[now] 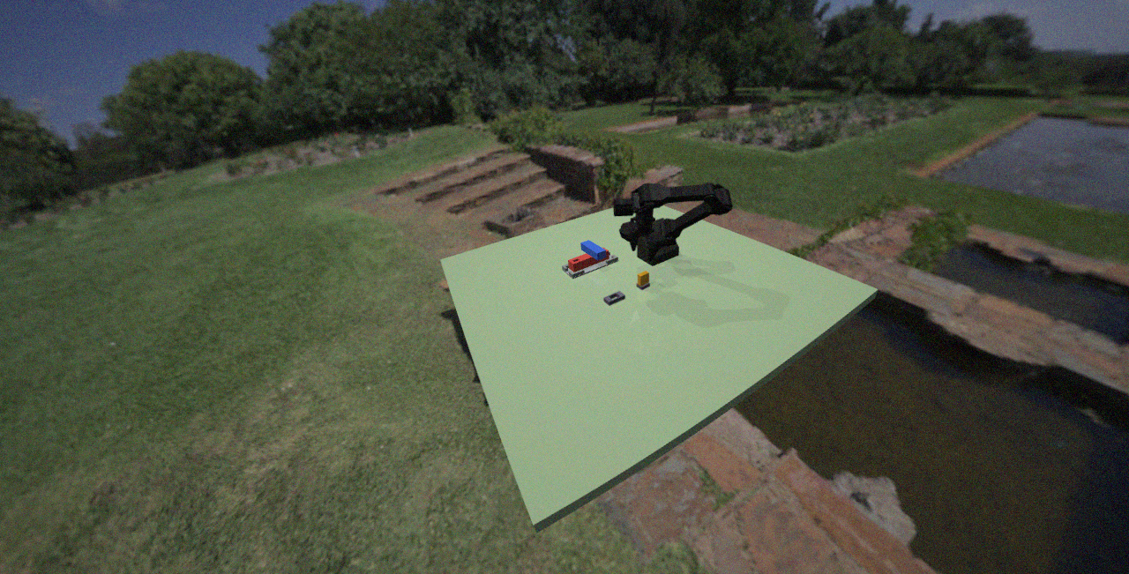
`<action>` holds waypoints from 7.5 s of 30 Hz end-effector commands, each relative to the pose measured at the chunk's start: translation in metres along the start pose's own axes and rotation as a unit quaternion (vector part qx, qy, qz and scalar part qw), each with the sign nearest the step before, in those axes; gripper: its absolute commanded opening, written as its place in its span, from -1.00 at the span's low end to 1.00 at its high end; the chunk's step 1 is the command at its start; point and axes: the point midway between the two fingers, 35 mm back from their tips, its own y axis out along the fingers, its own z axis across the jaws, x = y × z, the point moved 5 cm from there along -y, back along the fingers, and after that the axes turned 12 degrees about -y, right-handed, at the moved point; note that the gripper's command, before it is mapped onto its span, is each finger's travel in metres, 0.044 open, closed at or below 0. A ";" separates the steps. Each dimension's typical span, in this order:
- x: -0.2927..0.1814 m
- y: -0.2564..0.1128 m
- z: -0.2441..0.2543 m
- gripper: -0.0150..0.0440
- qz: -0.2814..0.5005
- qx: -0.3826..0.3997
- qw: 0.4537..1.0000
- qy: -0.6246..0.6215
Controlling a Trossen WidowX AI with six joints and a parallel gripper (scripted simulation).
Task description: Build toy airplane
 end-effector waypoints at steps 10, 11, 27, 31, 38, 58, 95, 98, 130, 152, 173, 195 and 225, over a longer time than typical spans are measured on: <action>-0.004 0.058 0.003 1.00 0.023 0.018 0.999 -0.012; -0.004 0.059 0.003 1.00 0.023 0.018 0.999 -0.012; -0.004 0.083 0.003 1.00 0.023 0.016 1.000 -0.012; -0.004 0.089 0.004 1.00 0.023 0.017 1.000 -0.012; -0.005 0.100 0.005 1.00 0.023 0.018 1.000 -0.012; -0.006 0.110 0.006 -0.07 0.022 0.020 0.999 -0.012; 0.002 0.032 0.002 -0.49 0.002 -0.014 1.000 0.001; 0.001 0.022 0.002 -0.49 -0.001 -0.015 1.000 0.004; 0.016 -0.024 -0.026 -0.49 -0.004 -0.029 1.000 0.003; 0.045 -0.024 -0.080 -0.49 0.008 -0.026 1.000 -0.011; 0.068 -0.016 -0.136 -0.49 0.013 -0.017 1.000 -0.013; 0.080 0.001 -0.201 -0.49 0.017 -0.006 1.000 -0.015; 0.077 0.040 -0.286 -0.49 0.021 0.009 1.000 -0.019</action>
